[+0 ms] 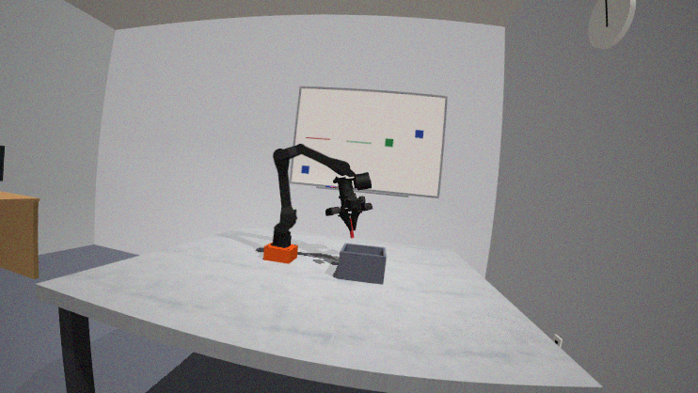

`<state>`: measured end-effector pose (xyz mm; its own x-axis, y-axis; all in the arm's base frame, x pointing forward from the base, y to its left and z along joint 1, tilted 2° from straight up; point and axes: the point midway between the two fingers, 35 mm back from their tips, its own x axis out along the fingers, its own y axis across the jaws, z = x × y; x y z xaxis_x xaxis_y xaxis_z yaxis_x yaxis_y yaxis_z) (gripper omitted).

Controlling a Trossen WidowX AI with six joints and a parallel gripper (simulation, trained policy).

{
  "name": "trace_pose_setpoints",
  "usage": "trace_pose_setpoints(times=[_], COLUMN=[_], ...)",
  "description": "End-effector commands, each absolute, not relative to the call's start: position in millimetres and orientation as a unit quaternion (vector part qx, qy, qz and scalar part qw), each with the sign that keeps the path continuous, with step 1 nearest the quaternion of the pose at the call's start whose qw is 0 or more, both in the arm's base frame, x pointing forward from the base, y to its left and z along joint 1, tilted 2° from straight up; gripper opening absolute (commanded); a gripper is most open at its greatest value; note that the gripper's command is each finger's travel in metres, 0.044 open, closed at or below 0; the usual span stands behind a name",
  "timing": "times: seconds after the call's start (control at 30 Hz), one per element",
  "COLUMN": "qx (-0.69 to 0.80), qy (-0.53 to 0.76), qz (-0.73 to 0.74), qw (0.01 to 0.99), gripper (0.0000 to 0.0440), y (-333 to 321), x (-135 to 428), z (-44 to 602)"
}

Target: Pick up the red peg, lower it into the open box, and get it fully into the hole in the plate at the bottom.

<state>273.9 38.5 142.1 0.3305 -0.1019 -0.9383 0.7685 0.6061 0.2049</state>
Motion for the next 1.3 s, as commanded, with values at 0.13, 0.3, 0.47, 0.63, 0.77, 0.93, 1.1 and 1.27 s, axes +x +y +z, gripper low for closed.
trace_pose_setpoints(times=[0.13,0.3,0.47,0.63,0.77,0.93,1.1,1.27], qx=[0.344,0.353,0.361,0.369,0.374,0.378,0.375,0.364], qy=[0.481,0.471,0.464,0.461,0.463,0.471,0.484,0.498], qz=[-0.313,-0.326,-0.338,-0.348,-0.353,-0.357,-0.361,-0.363], qw=[0.743,0.74,0.735,0.728,0.722,0.712,0.703,0.698], gripper=[0.0,0.0,0.0001,0.0004,0.0008,0.0011,0.0011,0.0104], y=[14.5,-1.6,-17.1,-30.8,-39.6,-47.1,-51.6,-56.5], x=[291.6,302.6,313.5,323.3,329.8,336.1,341.5,345.6], z=[144.2,141.4,136.6,130.4,124.2,113.0,97.2,81.9])
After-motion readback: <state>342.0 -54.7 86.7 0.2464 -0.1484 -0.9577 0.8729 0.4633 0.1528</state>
